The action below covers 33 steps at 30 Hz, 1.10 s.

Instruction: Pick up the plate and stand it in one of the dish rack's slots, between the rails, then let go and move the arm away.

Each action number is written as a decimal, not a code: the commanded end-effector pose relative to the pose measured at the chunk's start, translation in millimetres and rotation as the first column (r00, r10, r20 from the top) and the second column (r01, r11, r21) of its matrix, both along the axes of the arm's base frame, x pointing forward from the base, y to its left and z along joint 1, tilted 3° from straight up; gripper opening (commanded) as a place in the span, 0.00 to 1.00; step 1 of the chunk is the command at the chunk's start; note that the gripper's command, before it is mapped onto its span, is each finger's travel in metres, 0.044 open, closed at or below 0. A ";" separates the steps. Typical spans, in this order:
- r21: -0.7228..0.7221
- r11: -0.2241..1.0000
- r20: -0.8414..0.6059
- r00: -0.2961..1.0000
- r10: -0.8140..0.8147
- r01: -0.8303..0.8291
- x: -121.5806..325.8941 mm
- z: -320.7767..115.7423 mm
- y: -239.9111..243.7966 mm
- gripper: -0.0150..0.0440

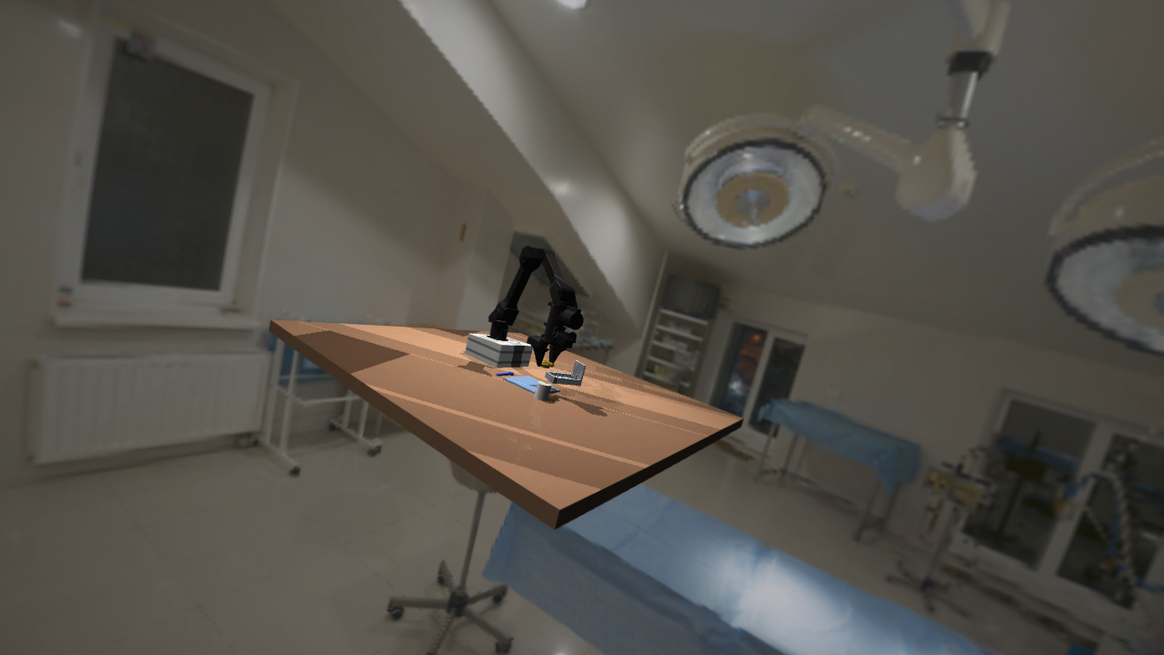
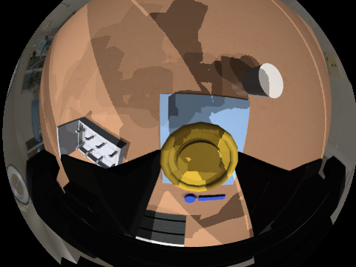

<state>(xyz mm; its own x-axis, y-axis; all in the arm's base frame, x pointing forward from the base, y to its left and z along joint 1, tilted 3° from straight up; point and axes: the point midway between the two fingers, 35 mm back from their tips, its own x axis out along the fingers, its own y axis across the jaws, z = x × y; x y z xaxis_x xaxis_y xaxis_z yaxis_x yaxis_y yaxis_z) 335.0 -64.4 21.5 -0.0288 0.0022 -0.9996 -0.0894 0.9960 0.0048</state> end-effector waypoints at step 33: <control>-0.002 0.936 0.002 0.936 -0.352 0.352 -58.1 105.4 84.1 0.25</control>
